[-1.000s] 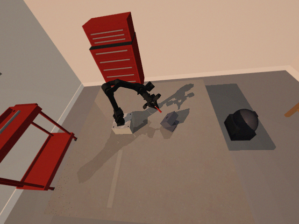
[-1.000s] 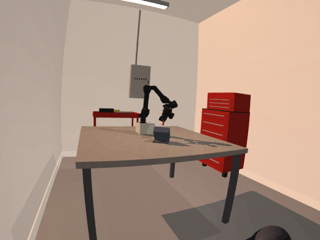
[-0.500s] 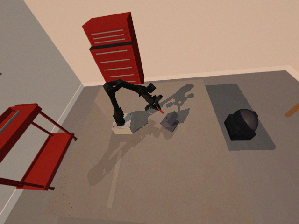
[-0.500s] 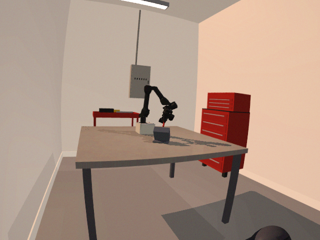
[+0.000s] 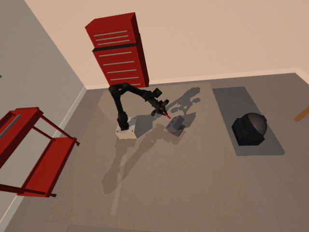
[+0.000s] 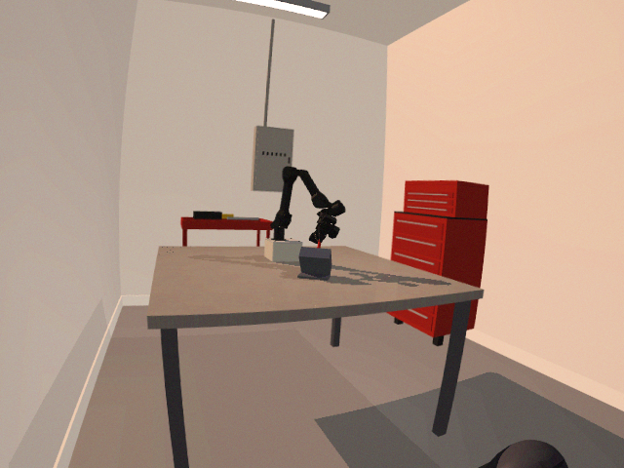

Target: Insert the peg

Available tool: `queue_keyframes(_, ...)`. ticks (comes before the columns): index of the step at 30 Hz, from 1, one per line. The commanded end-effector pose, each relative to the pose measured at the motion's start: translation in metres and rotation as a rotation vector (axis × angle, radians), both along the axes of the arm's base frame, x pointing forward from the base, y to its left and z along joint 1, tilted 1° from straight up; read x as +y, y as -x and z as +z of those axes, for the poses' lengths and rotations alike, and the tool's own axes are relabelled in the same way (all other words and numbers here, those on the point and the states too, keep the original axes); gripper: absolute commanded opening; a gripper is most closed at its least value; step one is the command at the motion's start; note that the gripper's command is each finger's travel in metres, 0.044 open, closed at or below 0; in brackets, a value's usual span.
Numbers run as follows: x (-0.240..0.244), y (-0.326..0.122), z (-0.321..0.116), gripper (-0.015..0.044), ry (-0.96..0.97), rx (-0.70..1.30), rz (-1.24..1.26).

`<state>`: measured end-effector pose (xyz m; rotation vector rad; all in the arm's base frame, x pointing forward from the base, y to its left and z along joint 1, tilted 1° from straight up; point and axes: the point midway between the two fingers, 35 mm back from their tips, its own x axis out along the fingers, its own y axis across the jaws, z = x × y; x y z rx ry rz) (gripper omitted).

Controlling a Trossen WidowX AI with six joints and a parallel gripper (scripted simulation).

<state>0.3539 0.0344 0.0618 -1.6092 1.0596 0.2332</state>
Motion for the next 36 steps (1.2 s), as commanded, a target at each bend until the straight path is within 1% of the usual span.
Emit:
queue_keyframes(1, -0.001, 0.000, -0.007, 0.0000, 0.002, 0.007, 0.000)
queue_keyframes(30, -0.014, -0.014, -0.023, 0.0000, -0.003, -0.001, -0.006)
queue_keyframes(36, -0.013, -0.014, -0.017, 0.0000, -0.005, -0.013, -0.010)
